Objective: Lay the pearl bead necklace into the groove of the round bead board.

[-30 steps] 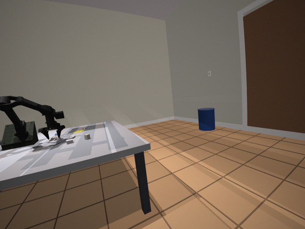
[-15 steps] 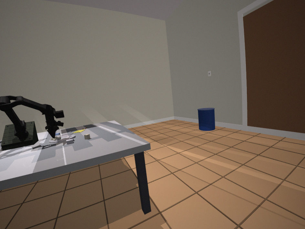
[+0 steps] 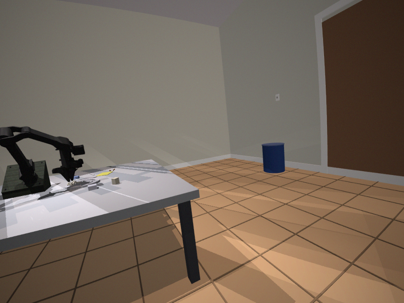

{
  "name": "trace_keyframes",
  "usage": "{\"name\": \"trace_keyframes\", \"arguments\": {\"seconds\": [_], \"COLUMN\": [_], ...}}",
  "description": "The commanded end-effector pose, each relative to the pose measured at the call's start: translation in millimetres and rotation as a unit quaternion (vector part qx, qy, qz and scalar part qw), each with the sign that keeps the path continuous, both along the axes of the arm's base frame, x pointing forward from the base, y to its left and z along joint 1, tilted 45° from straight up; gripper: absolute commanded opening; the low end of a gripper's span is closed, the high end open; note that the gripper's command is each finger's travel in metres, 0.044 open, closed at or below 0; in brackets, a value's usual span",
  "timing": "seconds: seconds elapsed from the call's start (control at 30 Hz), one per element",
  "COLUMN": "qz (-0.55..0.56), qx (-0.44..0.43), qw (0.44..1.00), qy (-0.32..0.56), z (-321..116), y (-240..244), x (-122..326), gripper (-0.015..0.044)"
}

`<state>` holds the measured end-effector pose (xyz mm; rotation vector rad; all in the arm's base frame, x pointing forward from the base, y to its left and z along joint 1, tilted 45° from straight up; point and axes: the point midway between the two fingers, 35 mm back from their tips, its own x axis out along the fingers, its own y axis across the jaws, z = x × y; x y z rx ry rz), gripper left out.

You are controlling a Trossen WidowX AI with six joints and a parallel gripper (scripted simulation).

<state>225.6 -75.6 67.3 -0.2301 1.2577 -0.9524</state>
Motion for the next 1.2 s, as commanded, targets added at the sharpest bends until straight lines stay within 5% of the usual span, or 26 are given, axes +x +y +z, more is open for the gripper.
{"name": "trace_keyframes", "arguments": {"seconds": [0.0,1.17], "qz": [-0.207,-0.207], "qx": [0.007,0.007], "qw": [0.954,0.953], "qy": [-0.218,-0.219], "z": [8,-11], "y": [8,-10], "x": [3,5], "gripper": [0.0120,0.0120]}}
